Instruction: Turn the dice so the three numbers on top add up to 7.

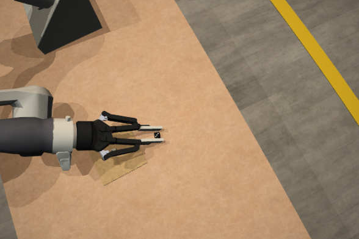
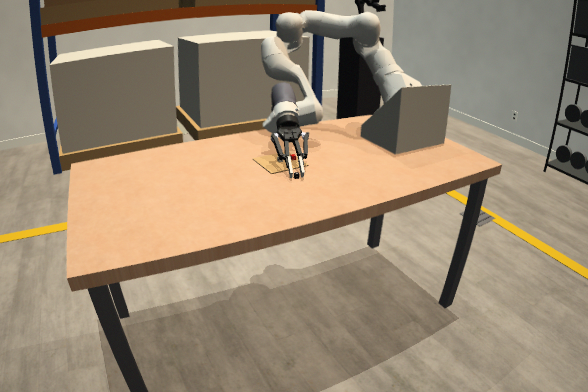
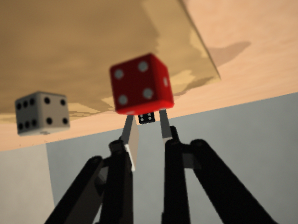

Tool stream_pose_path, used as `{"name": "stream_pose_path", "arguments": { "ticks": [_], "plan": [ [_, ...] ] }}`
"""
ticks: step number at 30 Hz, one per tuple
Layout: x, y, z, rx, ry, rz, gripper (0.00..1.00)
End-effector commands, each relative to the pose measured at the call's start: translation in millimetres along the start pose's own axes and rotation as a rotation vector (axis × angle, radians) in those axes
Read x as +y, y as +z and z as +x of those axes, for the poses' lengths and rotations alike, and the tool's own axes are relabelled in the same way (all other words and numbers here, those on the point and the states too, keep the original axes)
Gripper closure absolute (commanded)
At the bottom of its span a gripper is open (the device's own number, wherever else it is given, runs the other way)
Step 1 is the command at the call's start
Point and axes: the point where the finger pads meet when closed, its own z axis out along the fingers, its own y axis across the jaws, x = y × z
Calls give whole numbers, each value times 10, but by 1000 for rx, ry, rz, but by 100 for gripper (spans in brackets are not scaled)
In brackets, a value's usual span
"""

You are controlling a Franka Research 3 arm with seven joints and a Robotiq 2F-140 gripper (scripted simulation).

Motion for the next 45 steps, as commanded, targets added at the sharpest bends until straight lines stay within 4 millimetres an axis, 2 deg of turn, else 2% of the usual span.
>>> {"name": "stream_pose_path", "arguments": {
  "ticks": [1,39,45],
  "plan": [
    [4,3,5,-1,-7,0,81],
    [4,3,5,-1,-7,0,81],
    [4,-71,5,-1,-7,0,81]
  ]
}}
